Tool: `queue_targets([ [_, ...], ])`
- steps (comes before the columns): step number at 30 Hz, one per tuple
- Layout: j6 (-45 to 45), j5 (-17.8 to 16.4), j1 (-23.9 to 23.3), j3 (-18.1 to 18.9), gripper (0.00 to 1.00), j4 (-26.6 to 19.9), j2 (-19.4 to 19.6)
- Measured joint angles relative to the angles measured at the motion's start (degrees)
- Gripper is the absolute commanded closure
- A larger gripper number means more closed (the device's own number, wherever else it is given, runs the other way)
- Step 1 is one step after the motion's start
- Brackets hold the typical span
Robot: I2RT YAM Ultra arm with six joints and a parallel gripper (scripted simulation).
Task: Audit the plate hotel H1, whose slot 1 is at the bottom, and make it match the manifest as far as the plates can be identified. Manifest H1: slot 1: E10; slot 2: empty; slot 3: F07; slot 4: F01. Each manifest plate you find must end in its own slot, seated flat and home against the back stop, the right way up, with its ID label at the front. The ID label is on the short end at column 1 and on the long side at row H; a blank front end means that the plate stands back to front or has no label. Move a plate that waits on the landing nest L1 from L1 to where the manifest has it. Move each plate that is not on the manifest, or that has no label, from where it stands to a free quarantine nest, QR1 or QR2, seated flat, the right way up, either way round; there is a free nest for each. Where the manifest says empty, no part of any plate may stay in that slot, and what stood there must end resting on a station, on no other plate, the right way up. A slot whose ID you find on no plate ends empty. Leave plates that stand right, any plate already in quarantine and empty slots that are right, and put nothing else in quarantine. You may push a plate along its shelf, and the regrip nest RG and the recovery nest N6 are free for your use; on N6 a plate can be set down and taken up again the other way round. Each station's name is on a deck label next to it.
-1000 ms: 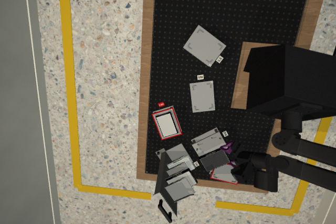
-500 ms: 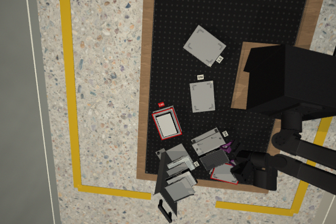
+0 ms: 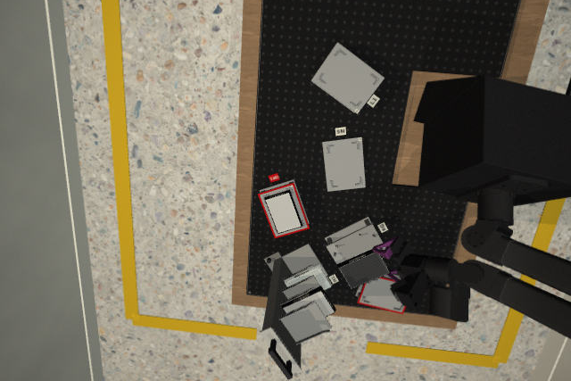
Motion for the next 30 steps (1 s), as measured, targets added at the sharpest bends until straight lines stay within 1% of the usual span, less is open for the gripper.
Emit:
queue_targets([
  [10,-0.07,1.25,1.11,-0.42,0.14,3.28,2.56],
  [30,-0.17,3.48,3.37,-1.29,0.14,10.32,9.01],
])
